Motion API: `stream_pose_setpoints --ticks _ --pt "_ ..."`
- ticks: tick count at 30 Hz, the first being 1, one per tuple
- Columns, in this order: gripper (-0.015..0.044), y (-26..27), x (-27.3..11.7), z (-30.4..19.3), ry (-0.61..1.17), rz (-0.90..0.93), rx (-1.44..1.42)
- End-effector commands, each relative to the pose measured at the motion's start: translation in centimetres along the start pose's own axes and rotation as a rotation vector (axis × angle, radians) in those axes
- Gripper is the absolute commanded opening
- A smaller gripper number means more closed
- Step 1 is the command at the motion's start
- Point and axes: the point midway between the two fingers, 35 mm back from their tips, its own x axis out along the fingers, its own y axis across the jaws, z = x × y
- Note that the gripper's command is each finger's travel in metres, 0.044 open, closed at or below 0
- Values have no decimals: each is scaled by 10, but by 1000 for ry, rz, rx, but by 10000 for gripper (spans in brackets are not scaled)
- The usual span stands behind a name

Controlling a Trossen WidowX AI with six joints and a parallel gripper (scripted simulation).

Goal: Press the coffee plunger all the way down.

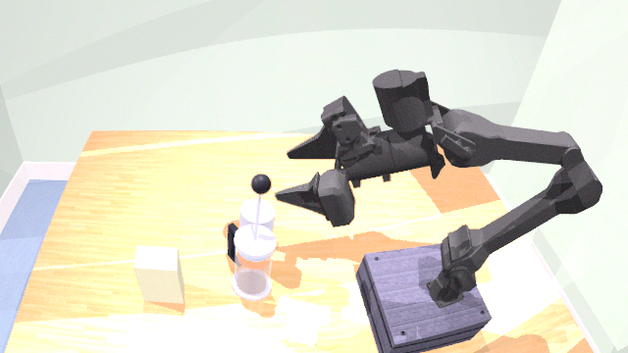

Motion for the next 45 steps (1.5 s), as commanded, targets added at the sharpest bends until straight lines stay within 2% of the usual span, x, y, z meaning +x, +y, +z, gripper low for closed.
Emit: stream_pose_setpoints --ticks 1,31,43,45 --pt "440 0 1 -3 6 8 30" --pt "440 1 42 -4 4 7 31" --pt "125 1 42 -4 4 7 31" --pt "119 1 42 -4 4 7 31"
